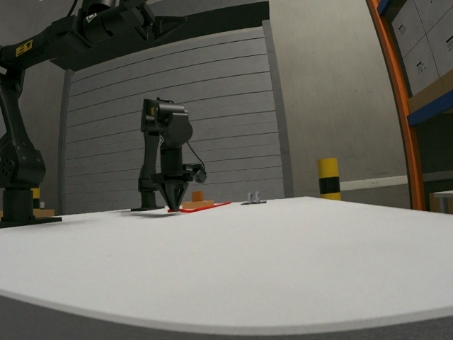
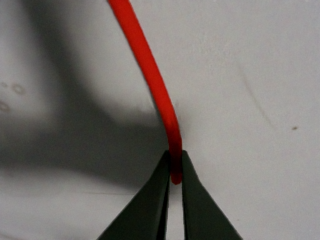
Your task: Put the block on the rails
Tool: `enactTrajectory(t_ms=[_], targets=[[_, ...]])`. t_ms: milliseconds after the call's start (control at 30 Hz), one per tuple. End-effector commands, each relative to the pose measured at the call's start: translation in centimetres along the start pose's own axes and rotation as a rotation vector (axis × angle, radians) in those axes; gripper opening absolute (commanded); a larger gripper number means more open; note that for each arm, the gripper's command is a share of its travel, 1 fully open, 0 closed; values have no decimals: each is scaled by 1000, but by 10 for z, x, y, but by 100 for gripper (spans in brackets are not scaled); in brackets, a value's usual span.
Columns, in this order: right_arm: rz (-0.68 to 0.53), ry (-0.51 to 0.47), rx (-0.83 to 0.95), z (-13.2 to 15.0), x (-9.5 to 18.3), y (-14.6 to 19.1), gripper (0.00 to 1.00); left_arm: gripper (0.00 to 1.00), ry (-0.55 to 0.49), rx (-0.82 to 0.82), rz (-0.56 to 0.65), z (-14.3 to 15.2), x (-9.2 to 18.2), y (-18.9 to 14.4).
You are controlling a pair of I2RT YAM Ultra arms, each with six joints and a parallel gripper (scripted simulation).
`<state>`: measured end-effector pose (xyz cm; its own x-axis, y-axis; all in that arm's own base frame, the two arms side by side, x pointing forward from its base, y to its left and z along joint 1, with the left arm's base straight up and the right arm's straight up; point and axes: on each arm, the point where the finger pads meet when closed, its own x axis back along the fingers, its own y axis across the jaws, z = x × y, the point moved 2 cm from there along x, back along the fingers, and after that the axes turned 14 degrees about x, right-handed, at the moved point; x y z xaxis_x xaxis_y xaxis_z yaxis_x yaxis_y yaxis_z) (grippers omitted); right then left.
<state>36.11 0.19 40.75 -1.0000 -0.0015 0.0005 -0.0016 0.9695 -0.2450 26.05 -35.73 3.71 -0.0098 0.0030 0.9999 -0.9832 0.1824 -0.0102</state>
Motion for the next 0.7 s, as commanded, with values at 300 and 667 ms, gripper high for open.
enactTrajectory(t_ms=[300, 667], targets=[[-6, -21, 10, -8, 7, 0, 100, 100, 18, 6, 27, 5, 16, -7], [-6, -21, 10, -8, 7, 0, 100, 100, 20, 10, 30, 5, 17, -9]])
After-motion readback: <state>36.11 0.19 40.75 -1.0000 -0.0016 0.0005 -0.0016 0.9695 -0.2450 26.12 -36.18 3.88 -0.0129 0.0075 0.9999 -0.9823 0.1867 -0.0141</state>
